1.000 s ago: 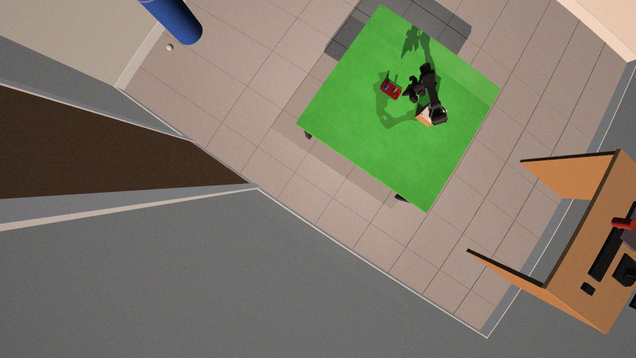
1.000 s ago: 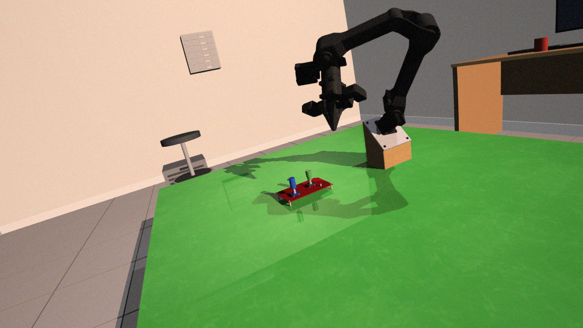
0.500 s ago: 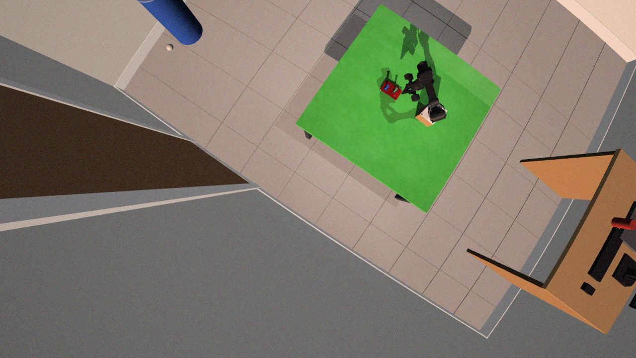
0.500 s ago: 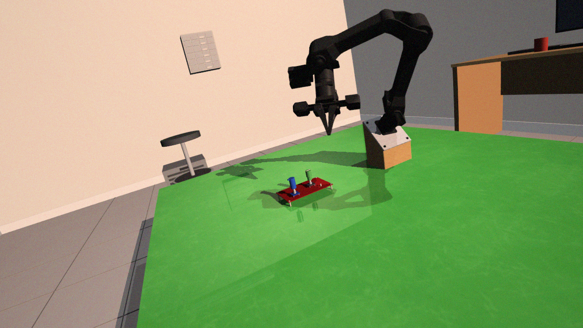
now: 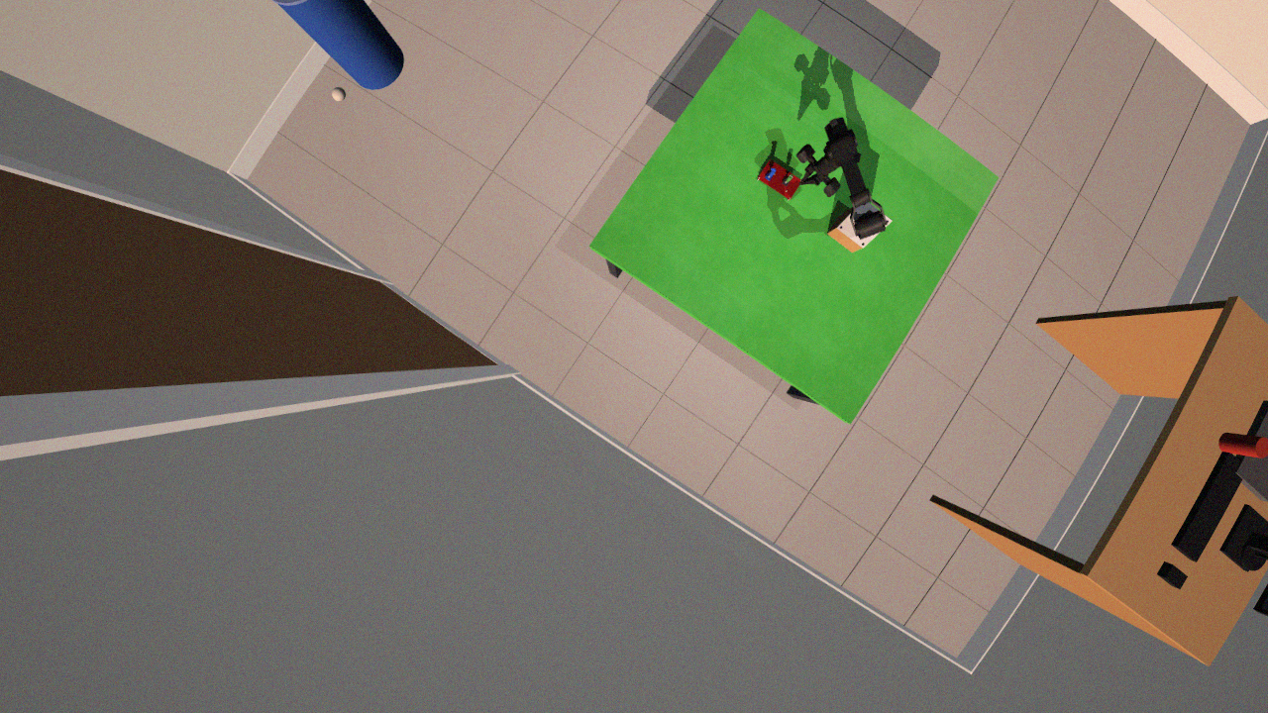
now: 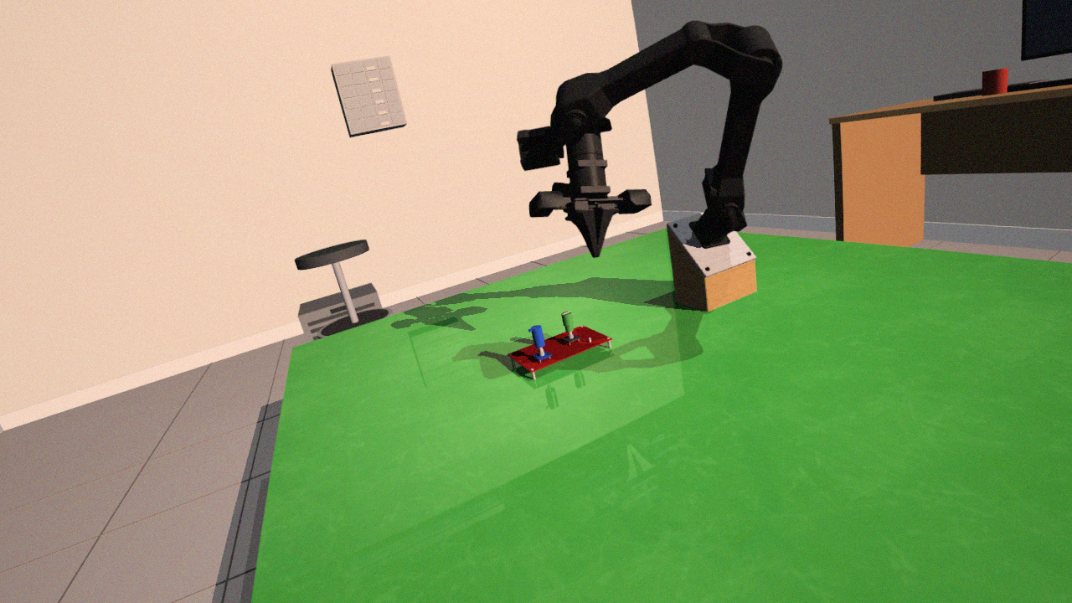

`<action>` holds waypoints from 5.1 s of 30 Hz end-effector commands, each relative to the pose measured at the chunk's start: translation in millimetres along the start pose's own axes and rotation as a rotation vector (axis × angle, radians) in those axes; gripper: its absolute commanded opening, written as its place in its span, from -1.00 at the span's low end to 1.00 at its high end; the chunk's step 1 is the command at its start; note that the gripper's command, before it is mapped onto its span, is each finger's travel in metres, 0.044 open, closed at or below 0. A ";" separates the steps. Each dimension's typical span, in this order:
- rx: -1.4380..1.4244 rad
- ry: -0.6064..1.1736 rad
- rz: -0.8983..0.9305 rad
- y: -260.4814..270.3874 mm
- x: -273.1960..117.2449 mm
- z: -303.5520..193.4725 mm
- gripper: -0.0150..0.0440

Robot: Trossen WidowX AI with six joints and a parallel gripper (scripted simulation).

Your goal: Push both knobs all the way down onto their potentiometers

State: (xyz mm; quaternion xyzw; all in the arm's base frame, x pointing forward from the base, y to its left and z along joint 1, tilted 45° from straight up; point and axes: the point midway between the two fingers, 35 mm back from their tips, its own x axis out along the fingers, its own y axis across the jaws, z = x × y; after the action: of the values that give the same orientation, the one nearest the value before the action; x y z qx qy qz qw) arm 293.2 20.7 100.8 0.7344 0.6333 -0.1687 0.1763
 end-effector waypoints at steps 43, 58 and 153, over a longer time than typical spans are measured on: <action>-1.553 -0.057 -0.299 31.8 31.6 56.8 -0.49; -2.004 0.007 -0.420 40.9 41.7 74.6 -0.49; -2.005 0.008 -0.418 31.8 86.9 88.2 -0.49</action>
State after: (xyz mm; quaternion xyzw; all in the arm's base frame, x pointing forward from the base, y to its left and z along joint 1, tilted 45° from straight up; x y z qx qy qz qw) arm 335.2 48.2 -15.6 0.1228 0.5986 0.4128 0.6754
